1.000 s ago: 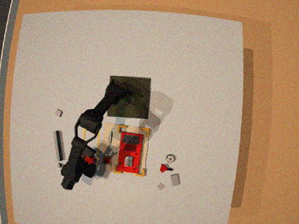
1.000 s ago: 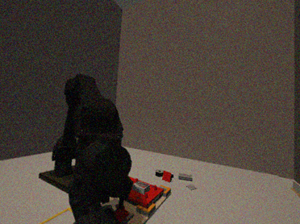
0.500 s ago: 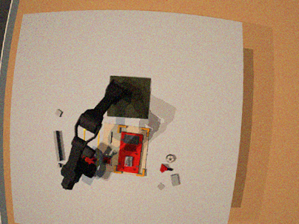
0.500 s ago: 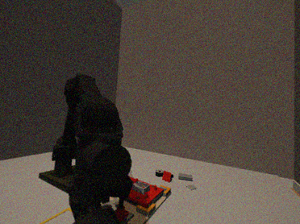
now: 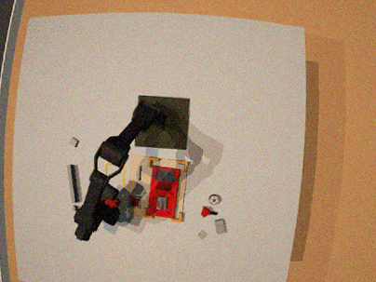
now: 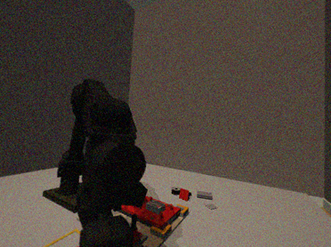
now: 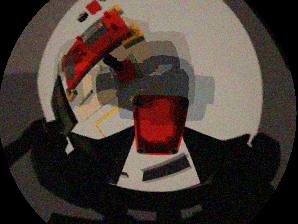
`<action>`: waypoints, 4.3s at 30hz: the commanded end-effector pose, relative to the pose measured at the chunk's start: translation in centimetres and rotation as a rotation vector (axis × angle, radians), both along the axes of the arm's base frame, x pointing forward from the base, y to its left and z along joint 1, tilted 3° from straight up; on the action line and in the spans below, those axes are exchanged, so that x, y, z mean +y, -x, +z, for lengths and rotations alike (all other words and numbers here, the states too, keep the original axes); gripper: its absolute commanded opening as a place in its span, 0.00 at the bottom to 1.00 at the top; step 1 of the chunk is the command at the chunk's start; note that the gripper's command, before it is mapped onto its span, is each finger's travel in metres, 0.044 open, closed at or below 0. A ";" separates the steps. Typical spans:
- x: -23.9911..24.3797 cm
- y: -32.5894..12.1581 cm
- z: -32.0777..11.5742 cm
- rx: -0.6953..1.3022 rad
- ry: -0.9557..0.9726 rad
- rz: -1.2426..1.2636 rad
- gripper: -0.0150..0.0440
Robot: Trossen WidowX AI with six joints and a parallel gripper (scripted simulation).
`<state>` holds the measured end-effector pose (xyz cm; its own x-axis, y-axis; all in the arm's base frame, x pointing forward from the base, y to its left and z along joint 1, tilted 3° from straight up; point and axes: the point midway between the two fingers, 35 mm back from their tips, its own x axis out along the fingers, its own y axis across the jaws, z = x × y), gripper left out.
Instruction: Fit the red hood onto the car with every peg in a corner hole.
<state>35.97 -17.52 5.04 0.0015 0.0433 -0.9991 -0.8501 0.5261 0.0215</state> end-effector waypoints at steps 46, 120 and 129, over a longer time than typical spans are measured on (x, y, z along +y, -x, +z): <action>0.0 0.4 6.0 0.008 0.001 -0.358 0.25; 0.8 1.2 -1.7 0.047 -0.002 -1.055 0.79; 0.7 1.1 -0.7 0.045 -0.002 -1.055 1.00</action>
